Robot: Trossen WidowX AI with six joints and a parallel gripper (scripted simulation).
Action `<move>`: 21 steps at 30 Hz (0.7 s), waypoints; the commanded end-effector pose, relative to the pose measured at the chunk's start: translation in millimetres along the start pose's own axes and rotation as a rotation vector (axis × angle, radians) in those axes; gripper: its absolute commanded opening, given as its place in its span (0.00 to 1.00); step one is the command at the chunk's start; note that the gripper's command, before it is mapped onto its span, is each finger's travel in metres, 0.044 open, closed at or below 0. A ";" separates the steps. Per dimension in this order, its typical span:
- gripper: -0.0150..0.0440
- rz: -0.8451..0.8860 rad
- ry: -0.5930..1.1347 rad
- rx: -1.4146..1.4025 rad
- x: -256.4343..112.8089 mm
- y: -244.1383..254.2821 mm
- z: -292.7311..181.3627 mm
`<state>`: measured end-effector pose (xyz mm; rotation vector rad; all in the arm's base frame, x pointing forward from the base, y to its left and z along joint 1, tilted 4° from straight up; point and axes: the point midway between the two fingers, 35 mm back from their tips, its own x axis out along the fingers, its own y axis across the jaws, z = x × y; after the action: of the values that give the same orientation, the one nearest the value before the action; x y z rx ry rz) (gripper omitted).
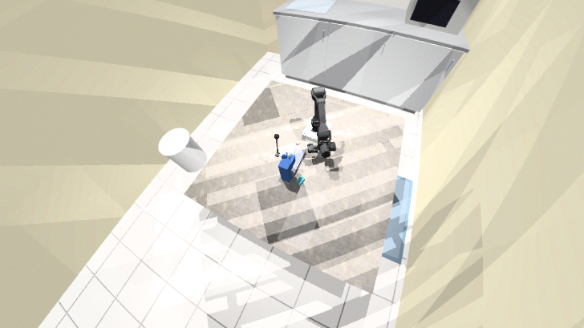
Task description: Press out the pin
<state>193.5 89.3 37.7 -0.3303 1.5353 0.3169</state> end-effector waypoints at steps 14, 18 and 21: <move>0.25 0.083 0.061 -0.536 1.0 -0.9 1.5; 0.25 0.107 0.068 -0.663 1.2 -1.1 1.7; 0.25 0.127 0.072 -0.759 1.4 -1.2 1.7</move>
<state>194.9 87.9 36.0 -0.7899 1.4837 0.9114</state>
